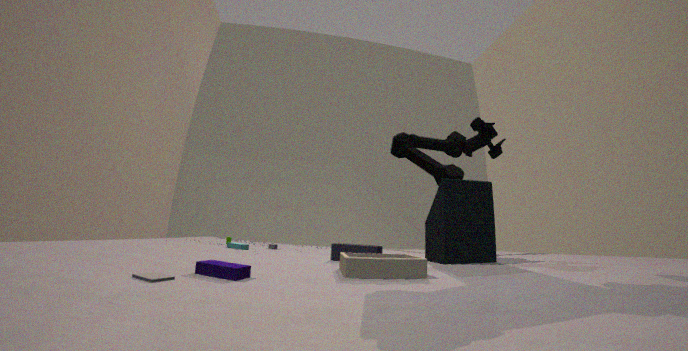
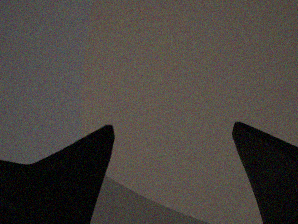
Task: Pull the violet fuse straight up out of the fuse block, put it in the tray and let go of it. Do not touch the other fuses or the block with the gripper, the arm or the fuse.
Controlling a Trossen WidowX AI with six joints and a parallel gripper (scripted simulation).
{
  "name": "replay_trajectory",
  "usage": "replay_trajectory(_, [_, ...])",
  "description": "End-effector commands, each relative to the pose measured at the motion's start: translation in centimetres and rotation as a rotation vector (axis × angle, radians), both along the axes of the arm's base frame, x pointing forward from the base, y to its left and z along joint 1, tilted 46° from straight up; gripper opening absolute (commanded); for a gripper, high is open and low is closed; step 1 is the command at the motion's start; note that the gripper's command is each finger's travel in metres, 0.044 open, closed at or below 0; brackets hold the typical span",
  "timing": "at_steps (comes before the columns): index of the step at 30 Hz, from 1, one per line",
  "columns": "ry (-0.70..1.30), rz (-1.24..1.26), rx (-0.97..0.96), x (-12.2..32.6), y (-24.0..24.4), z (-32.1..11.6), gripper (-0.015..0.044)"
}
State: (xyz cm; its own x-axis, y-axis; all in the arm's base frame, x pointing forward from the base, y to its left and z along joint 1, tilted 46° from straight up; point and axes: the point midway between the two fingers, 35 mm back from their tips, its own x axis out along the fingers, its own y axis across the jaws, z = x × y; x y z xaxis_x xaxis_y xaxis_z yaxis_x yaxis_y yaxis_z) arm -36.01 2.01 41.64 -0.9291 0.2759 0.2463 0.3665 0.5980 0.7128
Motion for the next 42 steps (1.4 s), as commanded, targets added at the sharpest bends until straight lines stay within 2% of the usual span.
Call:
replay_trajectory(1, [-0.002, 0.002, 0.002, 0.0, -0.1, 0.0, 0.0374])
replay_trajectory(5, [-0.039, 0.041, 0.049, -0.4, -2.1, -0.7, 0.0269])
replay_trajectory(13, [-0.143, 0.227, 0.278, -0.4, -11.1, -2.7, 0.006])
replay_trajectory(20, [-0.178, 0.431, 0.55, 2.4, -20.6, -4.6, 0.006])
replay_trajectory(28, [-0.138, 0.645, 0.865, 8.2, -29.7, -6.7, 0.006])
replay_trajectory(35, [-0.055, 0.855, 1.08, 15.8, -36.4, -8.8, 0.006])
replay_trajectory(42, [0.074, 1.069, 1.276, 25.6, -41.0, -11.1, 0.006])
